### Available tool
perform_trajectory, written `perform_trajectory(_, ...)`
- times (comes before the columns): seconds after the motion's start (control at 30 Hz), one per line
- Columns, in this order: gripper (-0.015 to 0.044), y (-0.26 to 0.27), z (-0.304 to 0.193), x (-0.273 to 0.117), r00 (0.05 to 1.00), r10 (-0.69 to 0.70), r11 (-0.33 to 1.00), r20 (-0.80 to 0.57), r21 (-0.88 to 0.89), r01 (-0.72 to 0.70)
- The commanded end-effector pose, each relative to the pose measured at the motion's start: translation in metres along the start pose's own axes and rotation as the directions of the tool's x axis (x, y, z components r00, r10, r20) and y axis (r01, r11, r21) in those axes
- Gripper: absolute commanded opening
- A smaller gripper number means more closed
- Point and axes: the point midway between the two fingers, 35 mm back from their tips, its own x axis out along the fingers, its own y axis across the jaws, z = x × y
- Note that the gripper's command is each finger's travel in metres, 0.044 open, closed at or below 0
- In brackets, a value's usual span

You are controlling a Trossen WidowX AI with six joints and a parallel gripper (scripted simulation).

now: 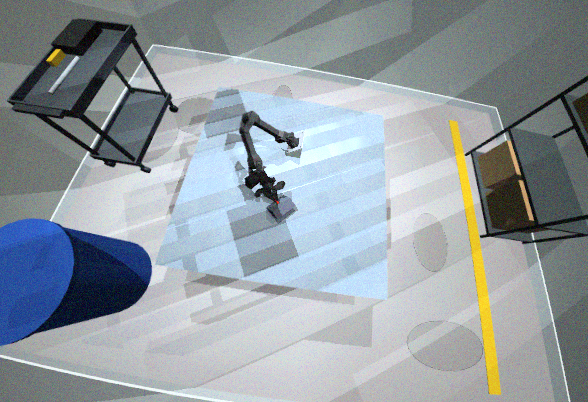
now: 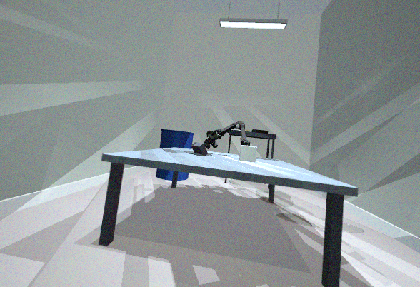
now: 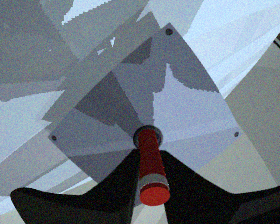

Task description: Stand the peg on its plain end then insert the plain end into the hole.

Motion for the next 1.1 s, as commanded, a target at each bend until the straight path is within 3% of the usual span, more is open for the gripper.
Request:
perform_trajectory(0.0, 0.0000, 0.000, 0.000, 0.000, 1.000, 0.000, 1.000, 0.000, 0.000, 0.000)
perform_trajectory(0.1, 0.0000, 0.000, 0.000, 0.000, 1.000, 0.000, 1.000, 0.000, 0.000, 0.000)
perform_trajectory(0.67, 0.0440, 0.000, -0.001, -0.004, 1.000, 0.000, 1.000, 0.000, 0.000, 0.000)
perform_trajectory(1.07, 0.0440, 0.001, -0.003, -0.022, 1.000, -0.002, 1.000, 0.003, 0.001, 0.002)
